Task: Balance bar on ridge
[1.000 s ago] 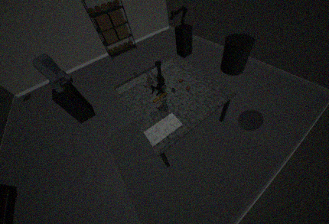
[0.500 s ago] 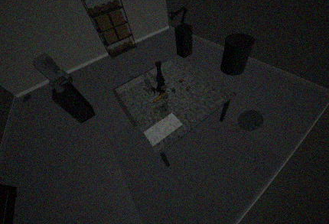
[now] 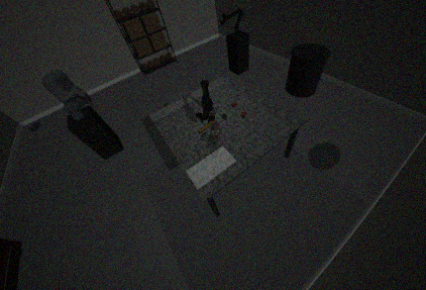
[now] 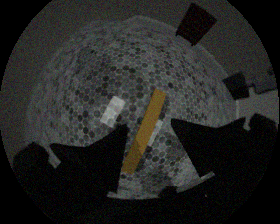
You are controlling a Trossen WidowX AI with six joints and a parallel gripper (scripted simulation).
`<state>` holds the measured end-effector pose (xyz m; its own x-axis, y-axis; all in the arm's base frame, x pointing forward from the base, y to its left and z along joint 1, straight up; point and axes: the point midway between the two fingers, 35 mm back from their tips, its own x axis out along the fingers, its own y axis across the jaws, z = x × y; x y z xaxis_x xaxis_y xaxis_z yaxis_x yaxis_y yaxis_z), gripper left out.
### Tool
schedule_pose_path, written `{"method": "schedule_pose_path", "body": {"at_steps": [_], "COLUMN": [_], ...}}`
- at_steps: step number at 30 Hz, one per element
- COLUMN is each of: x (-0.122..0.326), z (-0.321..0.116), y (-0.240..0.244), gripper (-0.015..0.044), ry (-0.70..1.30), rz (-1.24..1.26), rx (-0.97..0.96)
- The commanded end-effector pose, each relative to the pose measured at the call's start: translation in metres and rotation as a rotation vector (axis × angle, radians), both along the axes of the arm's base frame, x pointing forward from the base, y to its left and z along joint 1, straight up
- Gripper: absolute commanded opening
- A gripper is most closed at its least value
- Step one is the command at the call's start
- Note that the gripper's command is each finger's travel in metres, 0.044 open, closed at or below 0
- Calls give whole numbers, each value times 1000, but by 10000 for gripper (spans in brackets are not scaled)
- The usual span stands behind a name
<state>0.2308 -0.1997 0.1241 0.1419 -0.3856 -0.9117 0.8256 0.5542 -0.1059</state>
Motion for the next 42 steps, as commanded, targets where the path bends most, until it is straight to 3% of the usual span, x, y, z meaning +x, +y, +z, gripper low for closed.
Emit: {"method": "schedule_pose_path", "body": {"at_steps": [1, 16, 23, 31, 42], "x": [-3, -18, -18, -17, -17], "z": [-4, -6, -9, -50, -58], "y": [8, 43, 43, 42, 42], "gripper": [315, 315, 315, 315, 315], "ry": [-9, 12, 13, 13, 13], "rz": [-96, -504, -509, -509, -509], "rx": [96, 412, 416, 416, 416]}}
